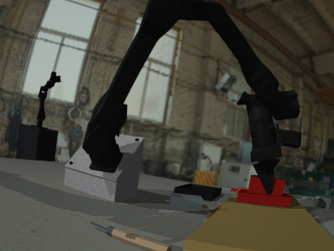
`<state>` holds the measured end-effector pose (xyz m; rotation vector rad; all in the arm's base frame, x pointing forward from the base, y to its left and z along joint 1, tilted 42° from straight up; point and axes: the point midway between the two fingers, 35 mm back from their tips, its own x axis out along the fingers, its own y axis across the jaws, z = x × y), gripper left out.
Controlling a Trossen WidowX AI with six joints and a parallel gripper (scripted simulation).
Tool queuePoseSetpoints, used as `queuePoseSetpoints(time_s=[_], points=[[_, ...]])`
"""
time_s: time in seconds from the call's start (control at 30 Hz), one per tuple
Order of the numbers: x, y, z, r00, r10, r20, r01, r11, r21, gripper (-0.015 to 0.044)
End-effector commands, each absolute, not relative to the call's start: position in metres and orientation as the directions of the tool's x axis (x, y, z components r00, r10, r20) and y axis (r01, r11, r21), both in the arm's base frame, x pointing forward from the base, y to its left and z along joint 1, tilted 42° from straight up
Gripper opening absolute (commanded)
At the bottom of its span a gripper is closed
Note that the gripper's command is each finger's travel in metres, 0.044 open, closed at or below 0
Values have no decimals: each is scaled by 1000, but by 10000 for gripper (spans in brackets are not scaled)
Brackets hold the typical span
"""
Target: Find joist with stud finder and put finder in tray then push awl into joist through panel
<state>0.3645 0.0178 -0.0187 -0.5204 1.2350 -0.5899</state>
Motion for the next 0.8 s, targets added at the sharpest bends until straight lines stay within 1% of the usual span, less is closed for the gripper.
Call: queuePoseSetpoints(time_s=[0.0,0.77], points=[[362,8,-10,220,-674,-706,132,737,-663,0],[353,-46,38,219,-676,-704,131,735,-665,0]])
